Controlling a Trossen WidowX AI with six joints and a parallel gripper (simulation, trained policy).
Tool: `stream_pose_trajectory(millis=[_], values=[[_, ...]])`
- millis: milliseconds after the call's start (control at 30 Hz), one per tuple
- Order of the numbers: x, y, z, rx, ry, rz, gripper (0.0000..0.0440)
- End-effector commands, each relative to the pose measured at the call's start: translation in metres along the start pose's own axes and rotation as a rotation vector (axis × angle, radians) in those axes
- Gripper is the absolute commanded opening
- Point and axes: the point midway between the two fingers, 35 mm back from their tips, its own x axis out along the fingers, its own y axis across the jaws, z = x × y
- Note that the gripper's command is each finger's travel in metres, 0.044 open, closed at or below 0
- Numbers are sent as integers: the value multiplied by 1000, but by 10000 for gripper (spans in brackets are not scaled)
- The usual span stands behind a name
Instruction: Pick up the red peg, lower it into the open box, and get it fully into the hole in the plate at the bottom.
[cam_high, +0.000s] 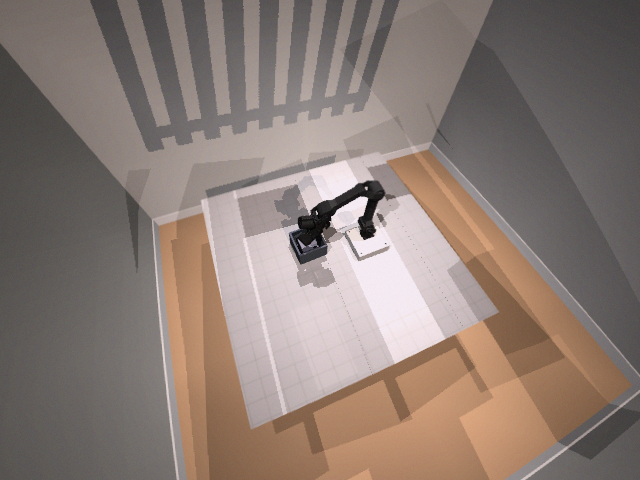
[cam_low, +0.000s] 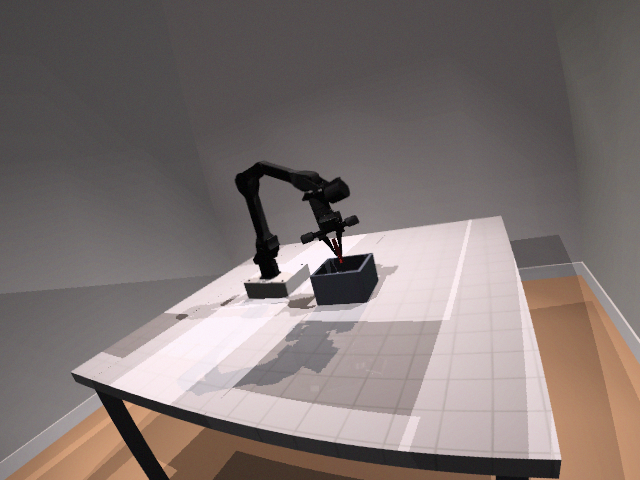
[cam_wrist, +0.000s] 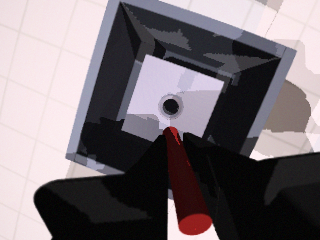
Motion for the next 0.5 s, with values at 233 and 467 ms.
stream_pose_trajectory(millis=[233, 467], values=[[24, 1, 15, 20, 29, -17, 8], [46, -2, 16, 3, 56, -54, 51]])
